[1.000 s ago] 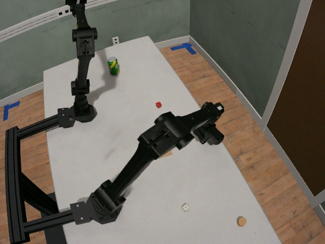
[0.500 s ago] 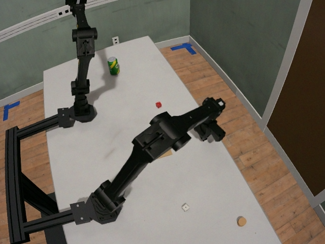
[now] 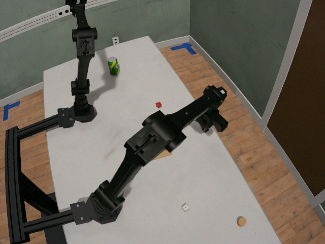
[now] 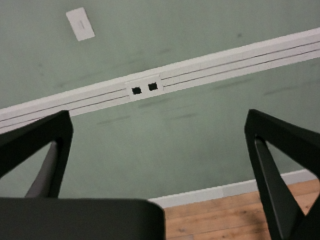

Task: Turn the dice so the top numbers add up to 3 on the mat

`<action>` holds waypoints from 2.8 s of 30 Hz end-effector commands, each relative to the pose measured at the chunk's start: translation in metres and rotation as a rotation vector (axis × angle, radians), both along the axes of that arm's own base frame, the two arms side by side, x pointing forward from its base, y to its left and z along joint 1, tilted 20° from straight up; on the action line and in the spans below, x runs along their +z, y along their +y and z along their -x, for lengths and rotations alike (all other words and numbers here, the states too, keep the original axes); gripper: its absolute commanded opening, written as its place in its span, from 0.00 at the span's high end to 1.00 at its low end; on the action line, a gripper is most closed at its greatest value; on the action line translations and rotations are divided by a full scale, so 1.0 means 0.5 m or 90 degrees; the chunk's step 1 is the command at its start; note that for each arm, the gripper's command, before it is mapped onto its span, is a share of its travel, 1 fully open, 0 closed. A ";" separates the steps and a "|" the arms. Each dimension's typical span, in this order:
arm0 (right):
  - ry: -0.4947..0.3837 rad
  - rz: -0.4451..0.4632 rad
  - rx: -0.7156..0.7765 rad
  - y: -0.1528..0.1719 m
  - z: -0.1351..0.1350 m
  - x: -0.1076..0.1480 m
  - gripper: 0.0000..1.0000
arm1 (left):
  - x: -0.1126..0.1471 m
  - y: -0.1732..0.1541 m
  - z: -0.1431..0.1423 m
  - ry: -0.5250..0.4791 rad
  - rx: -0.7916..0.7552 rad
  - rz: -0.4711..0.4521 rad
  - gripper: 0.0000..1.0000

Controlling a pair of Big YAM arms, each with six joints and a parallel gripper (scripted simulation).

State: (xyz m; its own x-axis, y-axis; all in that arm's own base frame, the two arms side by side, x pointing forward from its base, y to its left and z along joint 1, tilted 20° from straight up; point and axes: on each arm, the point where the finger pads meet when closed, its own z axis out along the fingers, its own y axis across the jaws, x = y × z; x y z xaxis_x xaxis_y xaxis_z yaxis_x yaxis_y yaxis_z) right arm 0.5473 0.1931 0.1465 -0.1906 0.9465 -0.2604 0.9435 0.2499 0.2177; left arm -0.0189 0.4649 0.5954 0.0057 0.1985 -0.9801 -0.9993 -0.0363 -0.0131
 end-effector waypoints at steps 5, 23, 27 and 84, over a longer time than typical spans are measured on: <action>0.005 0.003 -0.006 -0.004 0.005 0.006 0.80 | 0.007 -0.013 0.012 0.008 0.012 -0.002 0.00; 0.036 0.054 0.225 0.082 0.506 -0.130 0.80 | 0.007 -0.013 0.012 0.008 0.012 -0.002 0.00; 0.039 0.060 0.245 0.071 0.546 -0.147 0.80 | 0.007 -0.013 0.012 0.008 0.012 -0.002 0.00; 0.051 0.066 0.239 0.017 0.485 -0.337 0.80 | 0.007 -0.013 0.012 0.008 0.012 -0.002 0.00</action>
State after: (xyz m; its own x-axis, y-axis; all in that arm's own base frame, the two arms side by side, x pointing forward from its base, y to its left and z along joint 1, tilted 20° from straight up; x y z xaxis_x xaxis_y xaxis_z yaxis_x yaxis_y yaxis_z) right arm 0.2988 0.2024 -0.0229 -0.5505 0.7680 -0.3273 0.7927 0.6038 0.0837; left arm -0.0189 0.4649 0.5954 0.0057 0.1985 -0.9801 -0.9993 -0.0363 -0.0131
